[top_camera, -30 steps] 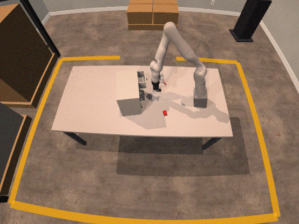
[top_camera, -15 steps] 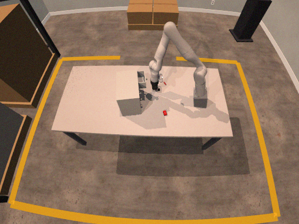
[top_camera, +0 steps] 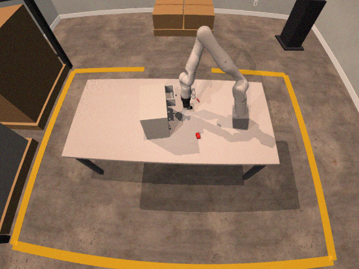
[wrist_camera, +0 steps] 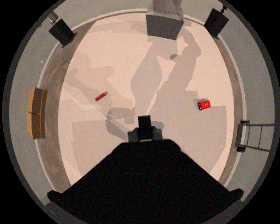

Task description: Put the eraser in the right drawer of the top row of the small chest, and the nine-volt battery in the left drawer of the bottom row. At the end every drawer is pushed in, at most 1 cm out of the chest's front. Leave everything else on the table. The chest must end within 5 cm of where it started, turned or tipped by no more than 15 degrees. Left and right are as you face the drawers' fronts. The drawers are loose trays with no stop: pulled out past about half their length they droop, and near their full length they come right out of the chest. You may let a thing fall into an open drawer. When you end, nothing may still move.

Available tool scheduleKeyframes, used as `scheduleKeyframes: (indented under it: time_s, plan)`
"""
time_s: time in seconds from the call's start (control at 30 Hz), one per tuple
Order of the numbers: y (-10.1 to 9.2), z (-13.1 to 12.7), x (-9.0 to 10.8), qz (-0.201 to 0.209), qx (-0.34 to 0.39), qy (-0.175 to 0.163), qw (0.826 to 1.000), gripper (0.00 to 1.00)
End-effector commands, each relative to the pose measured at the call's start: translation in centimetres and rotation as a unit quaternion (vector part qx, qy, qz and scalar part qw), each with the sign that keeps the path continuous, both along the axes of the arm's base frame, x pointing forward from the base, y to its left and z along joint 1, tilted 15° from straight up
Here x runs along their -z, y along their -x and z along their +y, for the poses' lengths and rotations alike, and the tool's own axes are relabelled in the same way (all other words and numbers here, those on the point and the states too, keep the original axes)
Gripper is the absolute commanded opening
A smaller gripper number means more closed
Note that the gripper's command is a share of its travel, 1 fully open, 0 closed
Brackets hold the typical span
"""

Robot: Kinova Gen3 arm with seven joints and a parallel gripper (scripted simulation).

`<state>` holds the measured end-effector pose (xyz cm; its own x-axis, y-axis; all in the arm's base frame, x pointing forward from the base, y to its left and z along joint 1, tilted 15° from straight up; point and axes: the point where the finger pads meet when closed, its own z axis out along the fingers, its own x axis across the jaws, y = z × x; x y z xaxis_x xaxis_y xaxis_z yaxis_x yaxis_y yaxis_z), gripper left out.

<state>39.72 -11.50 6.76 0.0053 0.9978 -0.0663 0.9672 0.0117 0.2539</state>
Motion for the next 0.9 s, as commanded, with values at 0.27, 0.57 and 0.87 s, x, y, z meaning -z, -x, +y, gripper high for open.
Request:
scheduleKeyframes:
  time_s: [0.27, 0.57, 0.87]
  plan:
    - [0.5, -0.4, -2.0, 0.001, 0.004, 0.004, 1.000, 0.45]
    - [0.9, 0.0, -3.9, 0.001, 0.002, 0.003, 1.000, 0.45]
    - [1.7, 0.2, -6.7, 0.001, 0.001, 0.003, 1.000, 0.45]
